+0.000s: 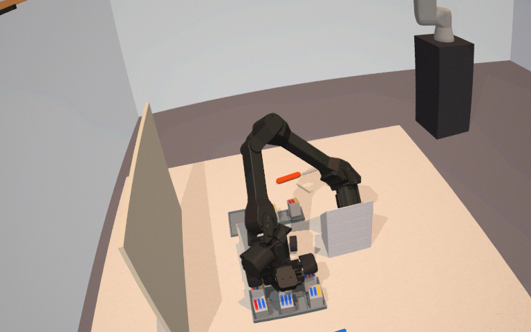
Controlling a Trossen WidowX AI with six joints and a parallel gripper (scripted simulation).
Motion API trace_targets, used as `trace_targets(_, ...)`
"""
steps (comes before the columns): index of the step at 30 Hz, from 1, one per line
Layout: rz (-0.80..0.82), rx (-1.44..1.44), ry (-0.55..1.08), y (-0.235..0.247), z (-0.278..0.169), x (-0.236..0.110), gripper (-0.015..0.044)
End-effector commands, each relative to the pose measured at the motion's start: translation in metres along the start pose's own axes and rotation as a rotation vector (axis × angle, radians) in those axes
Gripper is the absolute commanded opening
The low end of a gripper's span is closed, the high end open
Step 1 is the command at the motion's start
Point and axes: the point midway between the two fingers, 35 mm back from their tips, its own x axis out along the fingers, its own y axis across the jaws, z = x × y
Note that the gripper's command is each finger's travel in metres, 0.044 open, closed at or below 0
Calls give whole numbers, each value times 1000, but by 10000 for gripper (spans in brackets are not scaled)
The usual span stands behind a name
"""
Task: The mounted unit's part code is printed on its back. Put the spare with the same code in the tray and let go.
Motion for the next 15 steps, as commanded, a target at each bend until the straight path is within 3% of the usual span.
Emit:
trace_targets(1, 0, 0, 0, 0, 0, 0, 0)
trace_targets(5, 0, 0, 0, -1, 0, -5, 0)
trace_targets(15, -2, -6, 1, 0, 1, -79, 0)
